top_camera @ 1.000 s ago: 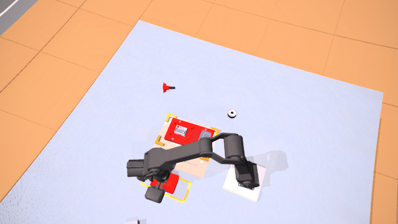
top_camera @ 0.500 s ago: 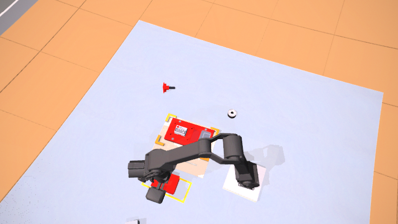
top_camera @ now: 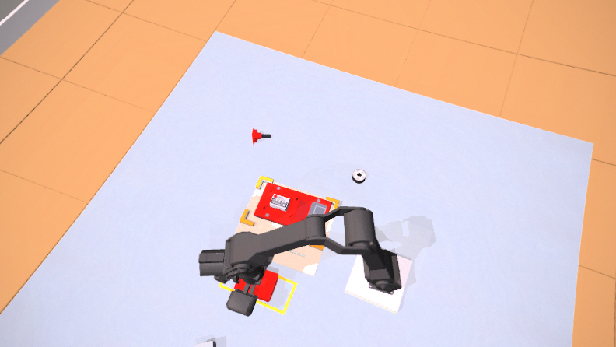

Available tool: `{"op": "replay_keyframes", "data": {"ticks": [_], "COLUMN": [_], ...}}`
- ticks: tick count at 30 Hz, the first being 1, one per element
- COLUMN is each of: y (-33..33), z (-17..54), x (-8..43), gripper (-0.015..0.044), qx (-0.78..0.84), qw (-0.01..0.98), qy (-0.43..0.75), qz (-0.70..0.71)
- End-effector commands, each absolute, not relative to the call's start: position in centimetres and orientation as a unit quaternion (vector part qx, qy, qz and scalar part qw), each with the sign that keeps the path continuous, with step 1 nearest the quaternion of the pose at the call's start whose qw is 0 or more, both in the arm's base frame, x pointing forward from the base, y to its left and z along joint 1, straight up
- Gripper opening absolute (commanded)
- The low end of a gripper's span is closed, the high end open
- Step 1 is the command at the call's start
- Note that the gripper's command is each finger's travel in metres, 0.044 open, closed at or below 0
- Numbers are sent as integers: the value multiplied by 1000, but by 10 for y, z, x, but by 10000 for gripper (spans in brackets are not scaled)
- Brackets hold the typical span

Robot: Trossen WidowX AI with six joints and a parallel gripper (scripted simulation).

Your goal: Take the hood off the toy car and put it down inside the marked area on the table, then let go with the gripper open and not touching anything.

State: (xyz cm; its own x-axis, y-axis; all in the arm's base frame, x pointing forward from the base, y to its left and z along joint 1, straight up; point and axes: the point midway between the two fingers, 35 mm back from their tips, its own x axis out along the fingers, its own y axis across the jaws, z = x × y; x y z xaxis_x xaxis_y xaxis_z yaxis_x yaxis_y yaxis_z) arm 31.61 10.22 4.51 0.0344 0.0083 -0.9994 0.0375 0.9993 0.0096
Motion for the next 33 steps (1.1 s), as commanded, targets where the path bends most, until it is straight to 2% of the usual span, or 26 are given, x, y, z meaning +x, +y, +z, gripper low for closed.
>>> {"op": "replay_keyframes", "data": {"ticks": [1,27,33], "y": [102,102,102], "z": [43,30,32], "x": [316,317,316], "gripper": [0,0,157], "qx": [17,17,17], "qw": [719,719,719], "qy": [695,695,695], "qz": [-12,-12,-10]}}
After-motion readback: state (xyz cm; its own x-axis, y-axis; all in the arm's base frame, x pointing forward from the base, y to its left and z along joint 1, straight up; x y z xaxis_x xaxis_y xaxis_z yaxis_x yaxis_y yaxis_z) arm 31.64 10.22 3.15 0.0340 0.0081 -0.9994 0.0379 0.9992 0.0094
